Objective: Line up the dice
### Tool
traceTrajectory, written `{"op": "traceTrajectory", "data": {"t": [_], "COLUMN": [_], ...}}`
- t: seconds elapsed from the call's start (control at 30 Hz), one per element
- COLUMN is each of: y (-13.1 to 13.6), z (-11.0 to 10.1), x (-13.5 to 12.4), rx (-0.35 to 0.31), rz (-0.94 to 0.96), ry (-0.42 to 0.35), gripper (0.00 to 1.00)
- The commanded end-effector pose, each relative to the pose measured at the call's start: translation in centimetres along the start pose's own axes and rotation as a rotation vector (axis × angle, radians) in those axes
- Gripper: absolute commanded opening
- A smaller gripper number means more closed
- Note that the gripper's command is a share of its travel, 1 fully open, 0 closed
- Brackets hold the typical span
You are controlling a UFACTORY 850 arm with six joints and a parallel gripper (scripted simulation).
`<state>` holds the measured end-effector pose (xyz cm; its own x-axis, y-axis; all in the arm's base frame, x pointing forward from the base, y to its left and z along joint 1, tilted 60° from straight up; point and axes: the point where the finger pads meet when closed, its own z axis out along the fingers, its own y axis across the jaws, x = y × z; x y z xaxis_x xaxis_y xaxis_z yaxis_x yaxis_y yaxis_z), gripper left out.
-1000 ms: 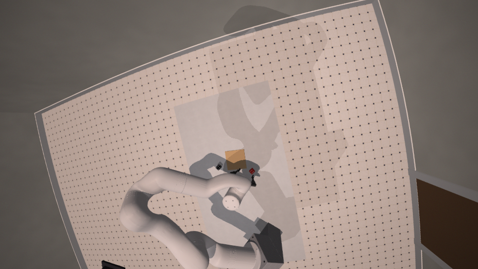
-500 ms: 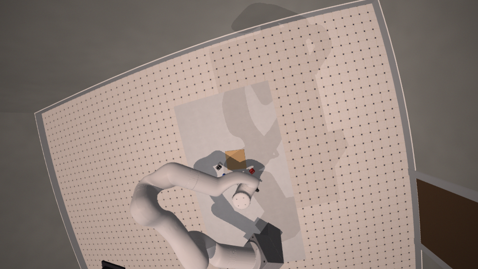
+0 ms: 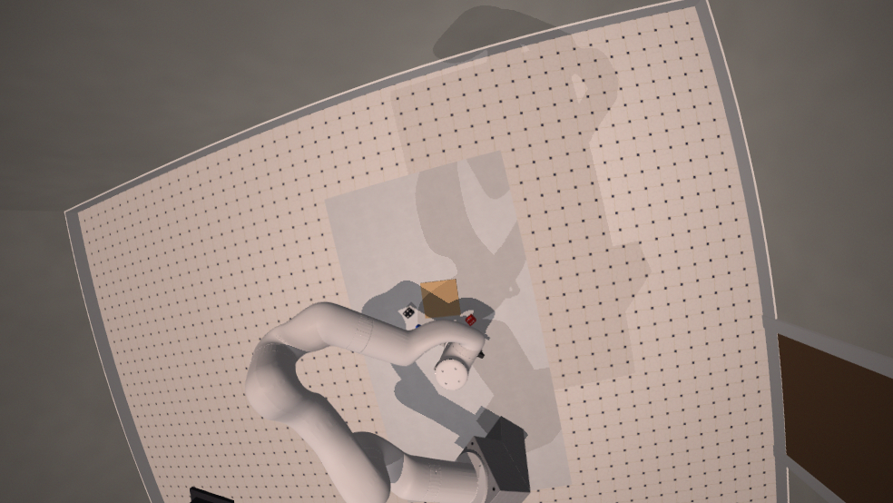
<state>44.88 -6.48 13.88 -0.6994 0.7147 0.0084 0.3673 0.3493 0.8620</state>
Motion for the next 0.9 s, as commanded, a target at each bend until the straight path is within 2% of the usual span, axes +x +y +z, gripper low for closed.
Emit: {"op": "traceTrajectory", "data": {"t": [0.0, 0.03, 0.1, 0.3, 0.43, 0.87], "y": [0.0, 0.0, 0.0, 0.0, 0.0, 0.0], "z": [1.8, 2.5, 2.5, 6.9, 8.8, 9.3], "x": [0.0, -0.1, -0.1, -0.1, -0.1, -0.1], "rx": [0.000, 0.000, 0.000, 0.000, 0.000, 0.000], "rz": [0.000, 0.000, 0.000, 0.000, 0.000, 0.000], "ry": [-0.001, -0.001, -0.001, -0.001, -0.001, -0.001], "gripper": [1.00, 1.00, 1.00, 1.00, 1.00, 1.00]}}
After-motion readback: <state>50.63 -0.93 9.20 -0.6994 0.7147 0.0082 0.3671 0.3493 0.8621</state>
